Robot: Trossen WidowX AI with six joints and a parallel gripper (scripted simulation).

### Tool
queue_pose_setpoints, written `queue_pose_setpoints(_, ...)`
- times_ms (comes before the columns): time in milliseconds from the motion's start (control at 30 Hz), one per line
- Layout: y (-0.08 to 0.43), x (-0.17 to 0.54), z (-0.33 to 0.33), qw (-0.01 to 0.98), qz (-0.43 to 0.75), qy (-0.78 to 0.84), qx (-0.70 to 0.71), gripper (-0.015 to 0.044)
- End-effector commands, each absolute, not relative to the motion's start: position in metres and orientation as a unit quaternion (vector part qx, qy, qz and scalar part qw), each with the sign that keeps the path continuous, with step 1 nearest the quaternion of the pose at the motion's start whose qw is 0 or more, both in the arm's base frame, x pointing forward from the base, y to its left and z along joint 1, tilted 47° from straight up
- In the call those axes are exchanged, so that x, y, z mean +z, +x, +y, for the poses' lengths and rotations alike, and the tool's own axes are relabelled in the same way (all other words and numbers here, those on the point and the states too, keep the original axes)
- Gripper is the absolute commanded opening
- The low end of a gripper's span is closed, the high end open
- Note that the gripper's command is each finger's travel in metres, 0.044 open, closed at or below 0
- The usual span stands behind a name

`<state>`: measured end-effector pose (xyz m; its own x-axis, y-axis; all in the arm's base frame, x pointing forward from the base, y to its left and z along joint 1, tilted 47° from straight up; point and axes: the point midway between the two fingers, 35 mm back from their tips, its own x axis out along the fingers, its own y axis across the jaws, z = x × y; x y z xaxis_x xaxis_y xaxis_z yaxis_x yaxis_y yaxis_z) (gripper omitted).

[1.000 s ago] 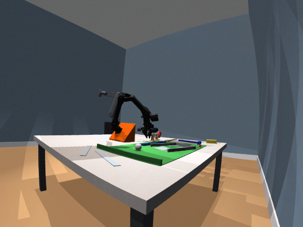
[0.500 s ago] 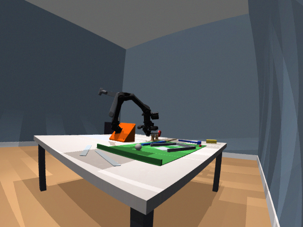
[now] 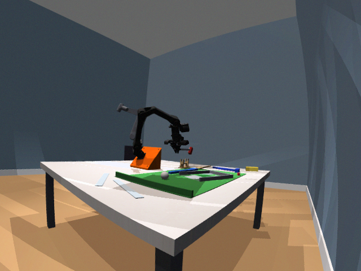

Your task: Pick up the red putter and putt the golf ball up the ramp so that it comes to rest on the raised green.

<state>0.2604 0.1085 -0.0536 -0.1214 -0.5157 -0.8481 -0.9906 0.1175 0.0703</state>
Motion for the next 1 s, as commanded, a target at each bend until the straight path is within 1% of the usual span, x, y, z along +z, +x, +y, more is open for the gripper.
queue_pose_setpoints(0,0.266,-0.041,0.099,0.367,0.676,-0.556,0.314,0.0)
queue_pose_setpoints(500,0.283,0.045,0.032,0.514,0.73,-0.444,0.075,0.0)
queue_pose_setpoints(967,0.266,0.123,-0.034,0.61,0.713,-0.305,-0.164,0.0)
